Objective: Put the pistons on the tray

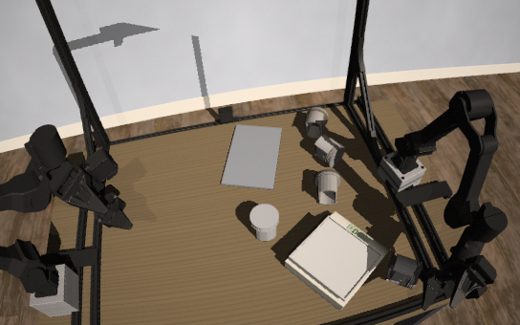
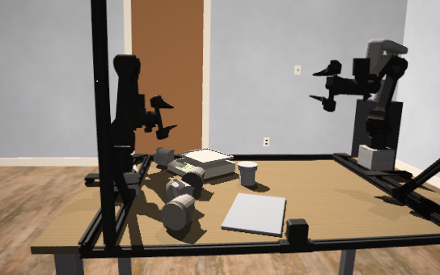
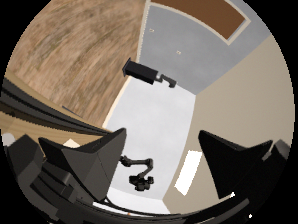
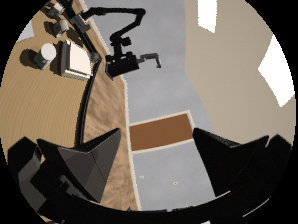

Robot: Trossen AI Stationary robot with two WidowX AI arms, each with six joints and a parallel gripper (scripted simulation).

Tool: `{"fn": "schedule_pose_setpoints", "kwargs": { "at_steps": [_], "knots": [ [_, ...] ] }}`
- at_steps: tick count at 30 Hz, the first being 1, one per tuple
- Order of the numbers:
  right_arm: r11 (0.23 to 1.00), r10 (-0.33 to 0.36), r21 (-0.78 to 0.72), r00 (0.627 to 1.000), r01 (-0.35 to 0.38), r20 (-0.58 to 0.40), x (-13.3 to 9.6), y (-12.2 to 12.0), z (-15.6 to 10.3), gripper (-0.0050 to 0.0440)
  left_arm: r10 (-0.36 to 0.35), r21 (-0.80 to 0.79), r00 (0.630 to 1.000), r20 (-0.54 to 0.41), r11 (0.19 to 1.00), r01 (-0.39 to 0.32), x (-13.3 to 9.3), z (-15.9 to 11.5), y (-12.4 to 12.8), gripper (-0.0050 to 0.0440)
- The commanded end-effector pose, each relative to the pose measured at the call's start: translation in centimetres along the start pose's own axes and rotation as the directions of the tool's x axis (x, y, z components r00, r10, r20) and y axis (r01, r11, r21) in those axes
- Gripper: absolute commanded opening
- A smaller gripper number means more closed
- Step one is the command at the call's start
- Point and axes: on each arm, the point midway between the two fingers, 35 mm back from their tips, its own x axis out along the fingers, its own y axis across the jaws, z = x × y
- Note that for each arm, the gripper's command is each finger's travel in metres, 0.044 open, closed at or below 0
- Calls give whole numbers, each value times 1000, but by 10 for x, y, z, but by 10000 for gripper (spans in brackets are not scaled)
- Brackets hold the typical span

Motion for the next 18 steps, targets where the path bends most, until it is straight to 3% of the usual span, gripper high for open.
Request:
{"fn": "schedule_pose_setpoints", "kwargs": {
  "at_steps": [1, 17, 18],
  "knots": [
    [1000, 0, 0, 1000, 0, 0, 0, 0, 0, 400, 0, 0, 1000, 0, 1000, 0, 0, 0, 0, 400],
    [1000, 0, 0, 1000, 0, 0, 0, 0, 0, 400, 0, 0, 1000, 0, 1000, 0, 0, 0, 0, 400],
    [1000, 10, 15, 1000, -10, 20, -1, 3, 3, 440, -1, 23, 1000, 13, 1000, 0, -2, -1, -4, 378]
  ]
}}
